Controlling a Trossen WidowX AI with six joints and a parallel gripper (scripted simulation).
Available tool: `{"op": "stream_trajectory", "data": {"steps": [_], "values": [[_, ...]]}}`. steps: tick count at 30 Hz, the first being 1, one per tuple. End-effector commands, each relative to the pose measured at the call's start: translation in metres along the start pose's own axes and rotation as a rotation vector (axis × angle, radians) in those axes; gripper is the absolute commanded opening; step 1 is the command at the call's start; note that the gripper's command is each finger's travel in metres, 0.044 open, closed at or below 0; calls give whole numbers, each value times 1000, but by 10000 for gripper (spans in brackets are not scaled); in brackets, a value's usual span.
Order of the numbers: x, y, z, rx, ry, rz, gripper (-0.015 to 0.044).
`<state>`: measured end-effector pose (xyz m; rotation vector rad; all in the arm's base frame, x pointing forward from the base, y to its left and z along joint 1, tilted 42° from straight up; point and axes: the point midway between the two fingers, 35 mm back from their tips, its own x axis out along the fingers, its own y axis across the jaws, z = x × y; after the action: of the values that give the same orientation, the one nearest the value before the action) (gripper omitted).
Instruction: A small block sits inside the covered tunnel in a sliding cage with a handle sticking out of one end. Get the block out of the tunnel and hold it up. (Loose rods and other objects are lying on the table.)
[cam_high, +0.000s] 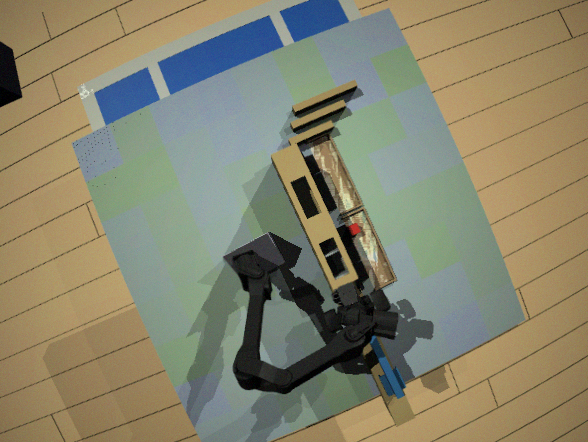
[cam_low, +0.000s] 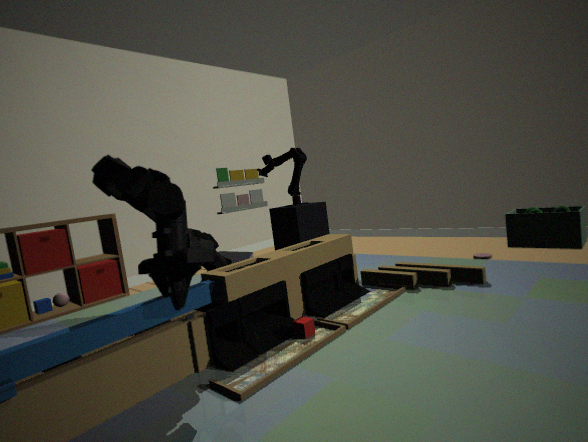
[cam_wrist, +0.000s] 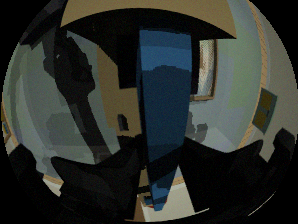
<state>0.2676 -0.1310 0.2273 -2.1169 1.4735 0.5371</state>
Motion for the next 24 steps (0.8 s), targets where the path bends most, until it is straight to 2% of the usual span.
{"op": "stream_trajectory", "data": {"steps": [1,5,13,24], "values": [[-1,-1,-1,6,0,-5,91],[1,-1,-5,4,-2,-5,0],[9,1,-24,-4,-3,-5,0],[9,1,-24,-4,-2,-5,0]]}}
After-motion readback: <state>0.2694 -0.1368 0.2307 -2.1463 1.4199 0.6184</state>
